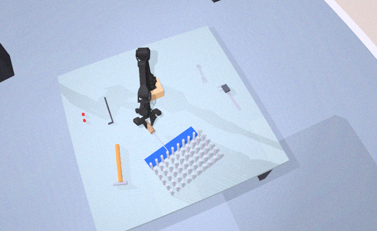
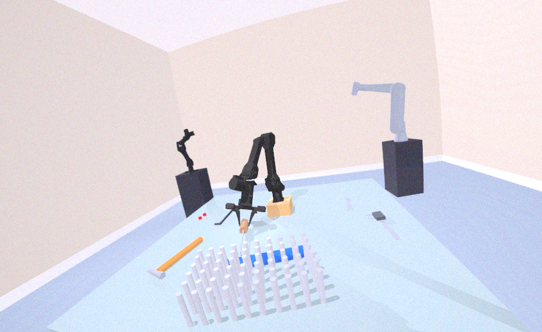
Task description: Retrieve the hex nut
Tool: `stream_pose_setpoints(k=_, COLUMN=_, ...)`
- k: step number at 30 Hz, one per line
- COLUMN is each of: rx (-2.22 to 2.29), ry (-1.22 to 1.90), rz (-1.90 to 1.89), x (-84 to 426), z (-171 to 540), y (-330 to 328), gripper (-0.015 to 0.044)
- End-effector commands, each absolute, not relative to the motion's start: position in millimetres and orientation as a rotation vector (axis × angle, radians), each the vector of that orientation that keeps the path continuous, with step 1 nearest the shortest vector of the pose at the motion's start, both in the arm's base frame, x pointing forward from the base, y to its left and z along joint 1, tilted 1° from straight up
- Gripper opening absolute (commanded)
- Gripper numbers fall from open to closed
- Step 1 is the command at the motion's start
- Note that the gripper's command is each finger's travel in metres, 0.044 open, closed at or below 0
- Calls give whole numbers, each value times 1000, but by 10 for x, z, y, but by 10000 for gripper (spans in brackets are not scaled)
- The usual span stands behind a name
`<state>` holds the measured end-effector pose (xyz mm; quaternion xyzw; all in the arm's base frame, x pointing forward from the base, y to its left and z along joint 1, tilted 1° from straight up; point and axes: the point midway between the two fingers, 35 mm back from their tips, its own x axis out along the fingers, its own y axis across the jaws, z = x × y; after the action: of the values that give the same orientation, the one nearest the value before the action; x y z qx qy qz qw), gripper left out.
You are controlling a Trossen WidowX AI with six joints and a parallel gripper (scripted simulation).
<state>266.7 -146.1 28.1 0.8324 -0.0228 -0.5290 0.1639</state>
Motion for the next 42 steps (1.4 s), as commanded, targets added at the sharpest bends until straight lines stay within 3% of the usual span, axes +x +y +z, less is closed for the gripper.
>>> stream_pose_setpoints(k=1, rx=2370, ry=-62, rz=-1506, x=2602, z=56, y=-1427, gripper=0)
stream_pose_setpoints(k=42, rx=2374, ry=-64, rz=-1504, x=2838, z=3, y=-1391, gripper=0)
